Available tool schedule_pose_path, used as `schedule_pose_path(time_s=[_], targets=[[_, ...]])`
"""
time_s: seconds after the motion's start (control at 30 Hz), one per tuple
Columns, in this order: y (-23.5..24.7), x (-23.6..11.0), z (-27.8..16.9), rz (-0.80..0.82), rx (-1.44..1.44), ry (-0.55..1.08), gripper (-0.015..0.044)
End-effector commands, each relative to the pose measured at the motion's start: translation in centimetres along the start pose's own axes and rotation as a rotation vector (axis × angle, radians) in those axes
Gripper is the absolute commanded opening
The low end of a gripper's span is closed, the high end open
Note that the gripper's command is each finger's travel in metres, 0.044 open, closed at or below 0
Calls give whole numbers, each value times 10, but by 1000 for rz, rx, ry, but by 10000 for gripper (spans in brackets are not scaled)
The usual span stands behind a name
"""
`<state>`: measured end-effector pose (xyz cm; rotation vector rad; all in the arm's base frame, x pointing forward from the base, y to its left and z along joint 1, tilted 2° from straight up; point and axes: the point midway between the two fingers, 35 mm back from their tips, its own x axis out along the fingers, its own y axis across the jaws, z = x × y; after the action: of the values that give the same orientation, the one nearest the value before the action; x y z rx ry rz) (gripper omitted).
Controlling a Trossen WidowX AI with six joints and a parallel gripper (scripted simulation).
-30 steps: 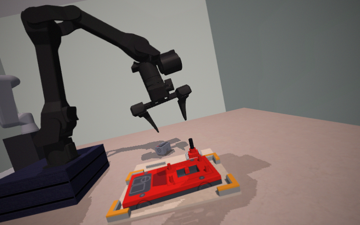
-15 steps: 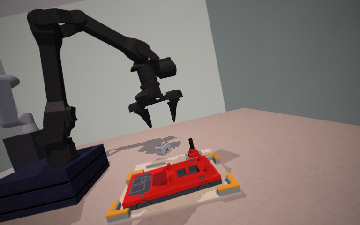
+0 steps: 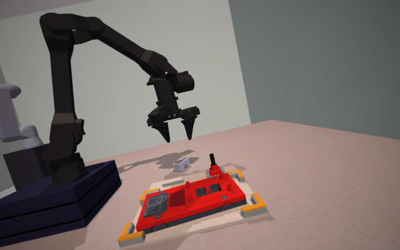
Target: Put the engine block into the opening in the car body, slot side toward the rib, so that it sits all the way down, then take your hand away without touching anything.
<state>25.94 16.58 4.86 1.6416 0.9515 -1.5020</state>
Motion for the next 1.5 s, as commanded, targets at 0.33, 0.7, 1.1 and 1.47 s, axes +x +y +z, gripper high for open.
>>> schedule_pose_path(time_s=[0.33,0.7,1.1,1.47], targets=[[-5,50,10,-23,8,-31,440],[-6,68,10,-23,8,-31,440],[-6,75,11,-23,8,-31,282],[-6,75,11,-23,8,-31,111]])
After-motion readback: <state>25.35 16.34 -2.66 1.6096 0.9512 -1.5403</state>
